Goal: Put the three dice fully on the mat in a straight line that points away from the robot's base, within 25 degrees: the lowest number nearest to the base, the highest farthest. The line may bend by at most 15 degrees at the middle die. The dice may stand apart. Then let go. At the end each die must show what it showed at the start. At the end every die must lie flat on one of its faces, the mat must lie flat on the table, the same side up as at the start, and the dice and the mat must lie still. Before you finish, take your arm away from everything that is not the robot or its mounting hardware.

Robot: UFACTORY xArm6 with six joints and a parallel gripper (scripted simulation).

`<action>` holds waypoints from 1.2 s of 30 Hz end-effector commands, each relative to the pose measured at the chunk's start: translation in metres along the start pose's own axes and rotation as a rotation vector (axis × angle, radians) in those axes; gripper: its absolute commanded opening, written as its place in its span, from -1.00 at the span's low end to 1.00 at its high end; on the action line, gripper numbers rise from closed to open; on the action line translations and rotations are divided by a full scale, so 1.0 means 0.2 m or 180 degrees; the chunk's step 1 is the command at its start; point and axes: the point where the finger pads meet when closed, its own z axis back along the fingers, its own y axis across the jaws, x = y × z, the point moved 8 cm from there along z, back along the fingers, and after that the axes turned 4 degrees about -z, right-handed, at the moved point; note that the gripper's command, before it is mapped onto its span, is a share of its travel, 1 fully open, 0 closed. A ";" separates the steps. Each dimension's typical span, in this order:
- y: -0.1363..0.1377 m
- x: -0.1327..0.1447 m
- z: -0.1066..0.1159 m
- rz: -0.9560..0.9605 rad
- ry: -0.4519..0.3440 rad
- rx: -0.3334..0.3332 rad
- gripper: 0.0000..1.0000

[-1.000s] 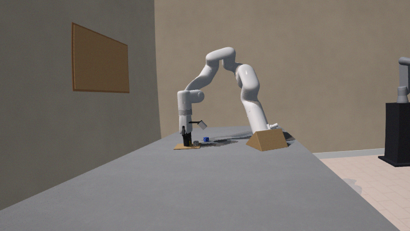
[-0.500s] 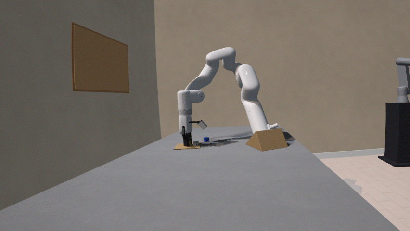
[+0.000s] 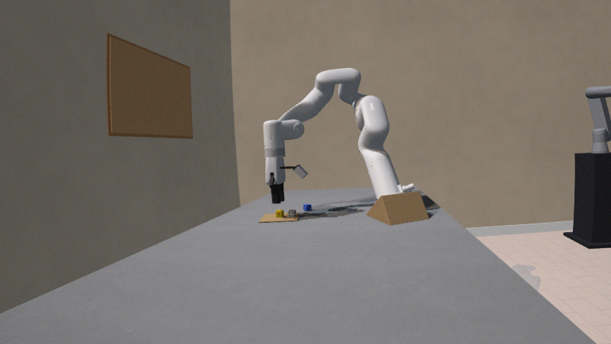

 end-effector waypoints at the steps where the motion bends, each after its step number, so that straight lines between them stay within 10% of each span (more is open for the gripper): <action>1: 0.00 0.00 0.07 -0.0002 0.0004 -0.0009 -0.17; 12: 0.00 0.00 0.19 -0.0001 0.0004 -0.0009 -0.17; 13: 0.00 0.00 0.19 -0.0001 0.0004 -0.0009 1.00; 36: -0.03 0.00 0.19 -0.0063 0.0006 -0.0007 1.00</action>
